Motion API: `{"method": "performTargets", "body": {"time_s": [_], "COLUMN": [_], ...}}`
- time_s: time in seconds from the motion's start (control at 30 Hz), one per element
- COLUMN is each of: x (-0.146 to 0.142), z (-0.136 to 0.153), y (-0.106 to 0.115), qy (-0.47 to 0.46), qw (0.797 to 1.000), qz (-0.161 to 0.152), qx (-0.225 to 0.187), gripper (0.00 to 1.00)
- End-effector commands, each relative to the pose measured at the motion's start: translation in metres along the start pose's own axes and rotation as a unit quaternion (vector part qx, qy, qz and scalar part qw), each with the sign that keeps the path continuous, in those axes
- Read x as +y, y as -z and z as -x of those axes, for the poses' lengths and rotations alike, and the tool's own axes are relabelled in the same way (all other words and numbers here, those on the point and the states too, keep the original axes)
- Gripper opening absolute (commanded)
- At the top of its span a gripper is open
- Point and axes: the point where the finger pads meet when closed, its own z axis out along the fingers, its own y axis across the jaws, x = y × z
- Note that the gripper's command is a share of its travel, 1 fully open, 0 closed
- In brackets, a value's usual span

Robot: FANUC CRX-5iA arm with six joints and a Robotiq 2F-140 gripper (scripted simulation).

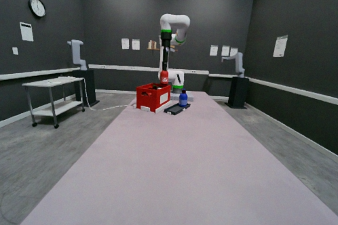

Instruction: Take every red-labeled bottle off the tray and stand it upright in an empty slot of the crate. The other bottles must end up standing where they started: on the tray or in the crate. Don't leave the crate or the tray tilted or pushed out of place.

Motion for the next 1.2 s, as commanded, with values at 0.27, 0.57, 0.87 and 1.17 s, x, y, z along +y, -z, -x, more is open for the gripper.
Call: {"method": "performTargets", "body": {"time_s": [0.27,0.57,0.87,1.17], "x": [0.000,0.000,0.000,0.000], "z": [0.000,0.000,0.000,0.000], "y": [-0.001,-0.003,-0.006,-0.010], "qy": [0.000,0.000,0.000,0.000], "qw": [1.000,1.000,1.000,1.000], "qz": [0.001,0.001,0.001,0.001], "qx": [-0.001,-0.001,-0.001,-0.001], "gripper": [0.10,0.10,0.10,0.10]}}
